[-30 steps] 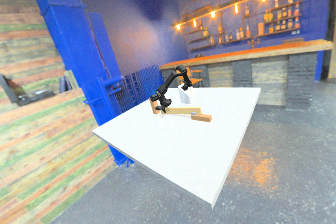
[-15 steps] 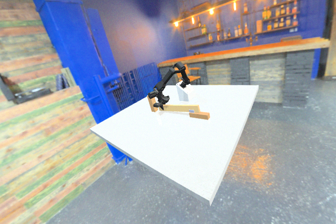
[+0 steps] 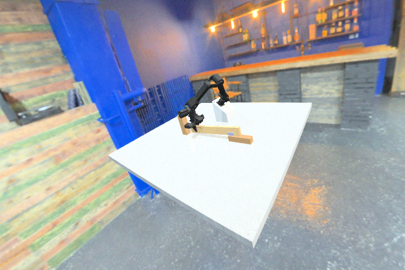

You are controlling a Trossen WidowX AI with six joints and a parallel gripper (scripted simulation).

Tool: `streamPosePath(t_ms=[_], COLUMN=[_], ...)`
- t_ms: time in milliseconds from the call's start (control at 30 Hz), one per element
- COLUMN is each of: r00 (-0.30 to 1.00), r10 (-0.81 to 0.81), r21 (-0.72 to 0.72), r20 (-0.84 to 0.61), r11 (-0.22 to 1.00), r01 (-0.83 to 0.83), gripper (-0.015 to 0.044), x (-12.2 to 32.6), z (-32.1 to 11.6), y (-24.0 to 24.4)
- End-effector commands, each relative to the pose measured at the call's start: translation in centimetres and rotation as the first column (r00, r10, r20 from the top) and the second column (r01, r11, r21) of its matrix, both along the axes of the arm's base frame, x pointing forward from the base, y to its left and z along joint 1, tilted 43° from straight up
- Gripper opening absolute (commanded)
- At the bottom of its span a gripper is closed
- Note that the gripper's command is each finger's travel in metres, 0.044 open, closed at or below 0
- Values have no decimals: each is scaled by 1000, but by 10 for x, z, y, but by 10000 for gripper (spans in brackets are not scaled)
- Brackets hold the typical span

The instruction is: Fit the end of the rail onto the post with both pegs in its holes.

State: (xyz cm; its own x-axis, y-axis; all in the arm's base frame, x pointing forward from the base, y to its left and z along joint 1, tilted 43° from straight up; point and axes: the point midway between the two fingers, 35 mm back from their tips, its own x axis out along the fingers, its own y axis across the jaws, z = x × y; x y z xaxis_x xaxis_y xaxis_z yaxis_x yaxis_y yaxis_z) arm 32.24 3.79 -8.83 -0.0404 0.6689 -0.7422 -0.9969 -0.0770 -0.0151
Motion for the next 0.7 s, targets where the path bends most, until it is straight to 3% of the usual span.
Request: streamPosePath(t_ms=[0,667], r00=[1000,1000], r10=[-10,-10], r21=[6,6], r20=[12,12], r11=[1000,1000], r01=[10,10], gripper=[0,0], x=[3,3], z=[5,13], y=[-4,-11])
